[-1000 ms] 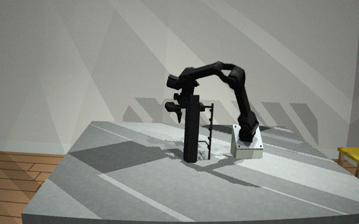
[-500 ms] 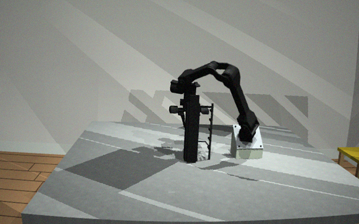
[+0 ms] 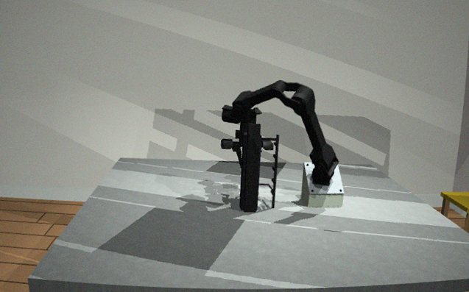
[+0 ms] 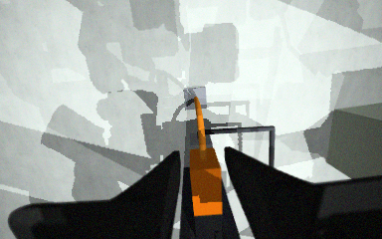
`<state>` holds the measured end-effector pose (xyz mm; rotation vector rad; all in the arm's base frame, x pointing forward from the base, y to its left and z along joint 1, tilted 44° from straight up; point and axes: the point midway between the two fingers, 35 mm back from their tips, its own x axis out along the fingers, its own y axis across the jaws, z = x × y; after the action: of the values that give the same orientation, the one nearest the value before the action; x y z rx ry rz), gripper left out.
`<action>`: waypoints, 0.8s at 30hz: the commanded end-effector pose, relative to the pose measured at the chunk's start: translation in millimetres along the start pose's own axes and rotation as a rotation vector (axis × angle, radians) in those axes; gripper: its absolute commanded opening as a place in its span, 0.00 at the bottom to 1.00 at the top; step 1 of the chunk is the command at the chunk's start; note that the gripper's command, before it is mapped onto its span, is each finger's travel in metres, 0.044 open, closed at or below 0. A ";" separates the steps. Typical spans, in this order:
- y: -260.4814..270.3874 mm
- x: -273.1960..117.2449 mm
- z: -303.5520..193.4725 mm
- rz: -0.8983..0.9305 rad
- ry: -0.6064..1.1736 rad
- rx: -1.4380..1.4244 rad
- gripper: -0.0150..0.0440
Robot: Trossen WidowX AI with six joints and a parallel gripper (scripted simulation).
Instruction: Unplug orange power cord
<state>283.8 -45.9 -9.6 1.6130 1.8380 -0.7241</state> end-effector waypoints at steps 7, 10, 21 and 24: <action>-1.2 0.7 -19.1 -0.002 0.005 0.004 0.53; -1.5 0.8 -23.9 -0.002 0.005 0.003 0.53; -1.7 4.3 -26.3 -0.002 0.005 0.003 0.53; -1.7 8.8 -26.3 -0.002 0.005 0.003 0.53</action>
<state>281.0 -25.8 4.9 1.6138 1.8376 -0.7217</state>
